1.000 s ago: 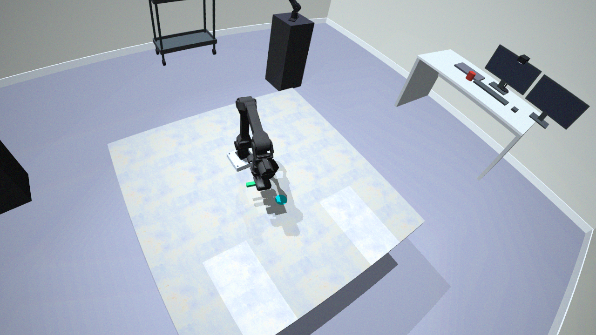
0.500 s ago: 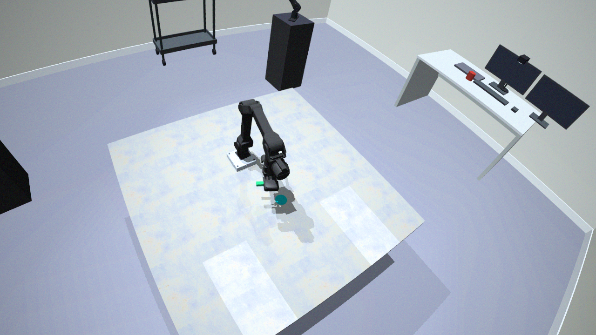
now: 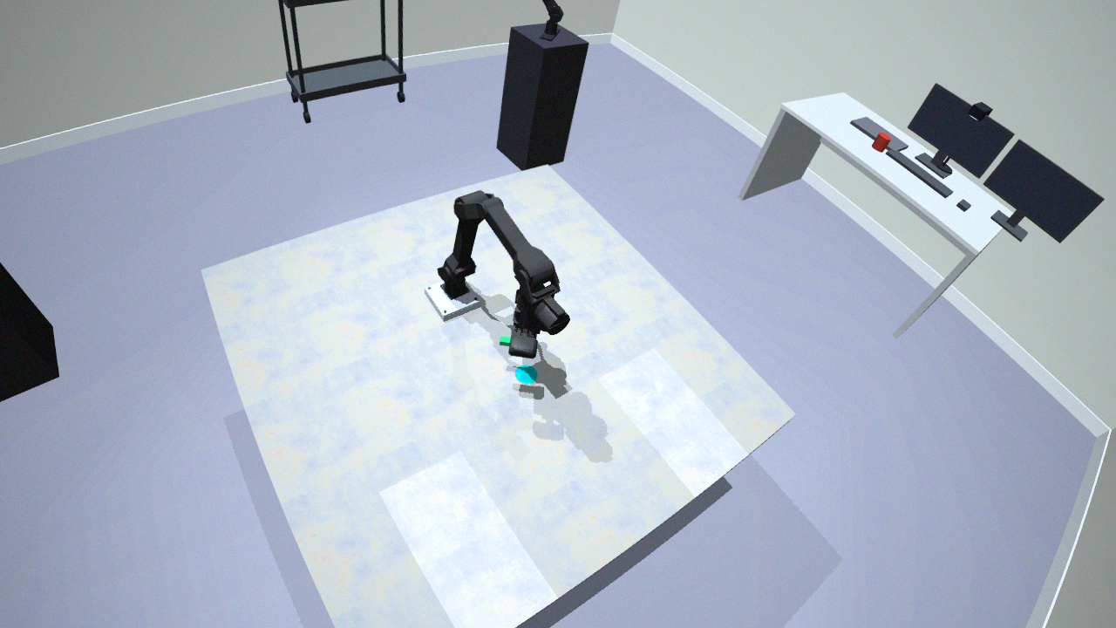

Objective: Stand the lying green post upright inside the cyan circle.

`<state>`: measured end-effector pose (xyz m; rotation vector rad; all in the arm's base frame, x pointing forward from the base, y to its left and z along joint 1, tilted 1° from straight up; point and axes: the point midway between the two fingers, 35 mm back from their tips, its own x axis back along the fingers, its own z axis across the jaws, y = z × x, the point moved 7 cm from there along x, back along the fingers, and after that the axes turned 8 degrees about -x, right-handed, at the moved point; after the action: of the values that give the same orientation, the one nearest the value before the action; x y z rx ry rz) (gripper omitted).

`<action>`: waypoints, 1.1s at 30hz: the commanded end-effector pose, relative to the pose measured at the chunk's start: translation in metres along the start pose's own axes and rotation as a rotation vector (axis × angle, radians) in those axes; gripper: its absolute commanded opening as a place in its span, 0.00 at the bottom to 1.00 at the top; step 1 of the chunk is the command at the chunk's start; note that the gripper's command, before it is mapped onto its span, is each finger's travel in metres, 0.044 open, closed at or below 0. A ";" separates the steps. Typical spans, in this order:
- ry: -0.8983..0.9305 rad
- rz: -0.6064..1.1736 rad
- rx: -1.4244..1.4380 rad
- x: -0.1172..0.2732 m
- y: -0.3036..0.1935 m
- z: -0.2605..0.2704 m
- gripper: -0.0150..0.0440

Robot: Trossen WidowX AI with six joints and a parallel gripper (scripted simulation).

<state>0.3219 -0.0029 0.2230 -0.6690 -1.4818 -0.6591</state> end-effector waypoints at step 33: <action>0.015 -0.173 -0.206 -0.012 0.030 -0.003 0.29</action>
<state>0.3466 0.0159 0.2154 -0.7055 -1.4855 -0.9266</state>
